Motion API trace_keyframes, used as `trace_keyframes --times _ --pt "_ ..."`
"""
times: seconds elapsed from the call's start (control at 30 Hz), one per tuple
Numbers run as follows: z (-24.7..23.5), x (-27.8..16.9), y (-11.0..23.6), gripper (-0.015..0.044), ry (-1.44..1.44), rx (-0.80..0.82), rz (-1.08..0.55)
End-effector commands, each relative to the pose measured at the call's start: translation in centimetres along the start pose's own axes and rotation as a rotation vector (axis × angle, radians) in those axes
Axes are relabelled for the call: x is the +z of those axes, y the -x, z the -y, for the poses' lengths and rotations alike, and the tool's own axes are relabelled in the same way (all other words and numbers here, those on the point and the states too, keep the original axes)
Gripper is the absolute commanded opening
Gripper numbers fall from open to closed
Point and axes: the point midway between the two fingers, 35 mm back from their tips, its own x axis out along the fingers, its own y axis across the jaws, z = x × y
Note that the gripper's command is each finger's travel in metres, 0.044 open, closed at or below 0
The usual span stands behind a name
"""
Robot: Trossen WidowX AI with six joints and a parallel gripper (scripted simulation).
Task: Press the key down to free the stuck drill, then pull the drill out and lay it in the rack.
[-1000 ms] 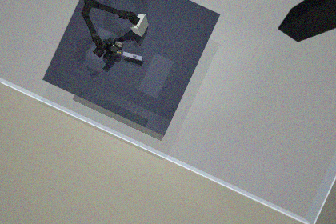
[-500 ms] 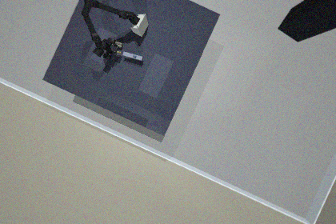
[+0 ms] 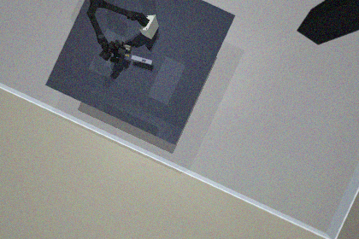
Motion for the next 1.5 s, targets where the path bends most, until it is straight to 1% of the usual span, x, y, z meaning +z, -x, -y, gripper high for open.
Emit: trace_keyframes --times 0.0,1.47 --pt "0.0 0.0 0.3 0.0 -0.003 -0.005 -0.002" --pt "-0.3 0.5 1.8 0.0 -0.003 -0.005 -0.001"
